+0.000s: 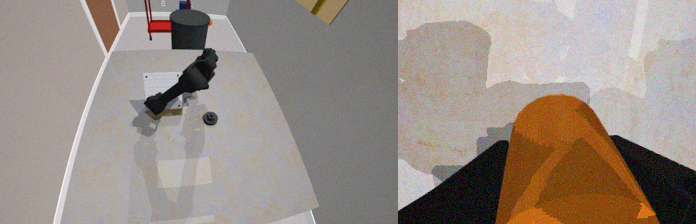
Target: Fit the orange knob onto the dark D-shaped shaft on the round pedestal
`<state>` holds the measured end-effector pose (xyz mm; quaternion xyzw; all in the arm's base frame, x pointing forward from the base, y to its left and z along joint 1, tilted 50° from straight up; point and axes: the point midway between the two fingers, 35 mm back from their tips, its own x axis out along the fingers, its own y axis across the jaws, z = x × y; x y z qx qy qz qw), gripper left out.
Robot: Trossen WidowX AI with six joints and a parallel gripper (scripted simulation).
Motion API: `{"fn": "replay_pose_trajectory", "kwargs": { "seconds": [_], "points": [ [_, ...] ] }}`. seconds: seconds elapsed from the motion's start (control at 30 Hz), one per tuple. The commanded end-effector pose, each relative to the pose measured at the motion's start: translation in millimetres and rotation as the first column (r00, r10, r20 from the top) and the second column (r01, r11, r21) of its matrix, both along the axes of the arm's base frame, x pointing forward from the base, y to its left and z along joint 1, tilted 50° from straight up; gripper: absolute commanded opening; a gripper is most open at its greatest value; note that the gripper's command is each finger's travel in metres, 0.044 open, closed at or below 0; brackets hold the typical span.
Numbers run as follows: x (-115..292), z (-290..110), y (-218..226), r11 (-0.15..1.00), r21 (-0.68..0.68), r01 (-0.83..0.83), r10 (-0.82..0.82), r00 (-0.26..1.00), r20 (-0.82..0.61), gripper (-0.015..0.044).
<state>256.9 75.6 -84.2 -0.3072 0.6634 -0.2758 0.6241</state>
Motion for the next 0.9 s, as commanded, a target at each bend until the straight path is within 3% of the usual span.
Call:
{"fn": "replay_pose_trajectory", "kwargs": {
  "seconds": [0.0,0.3,0.87],
  "points": [
    [-1.3,22.8,25.1,1.000,0.007,0.004,-0.004,1.000,0.007,0.0000],
    [-5.3,43.3,43.4,1.000,0.003,0.005,-0.005,1.000,0.006,0.0000],
    [20.6,67.7,9.0,1.000,0.026,-0.002,0.002,1.000,0.004,0.0000]
  ]
}}
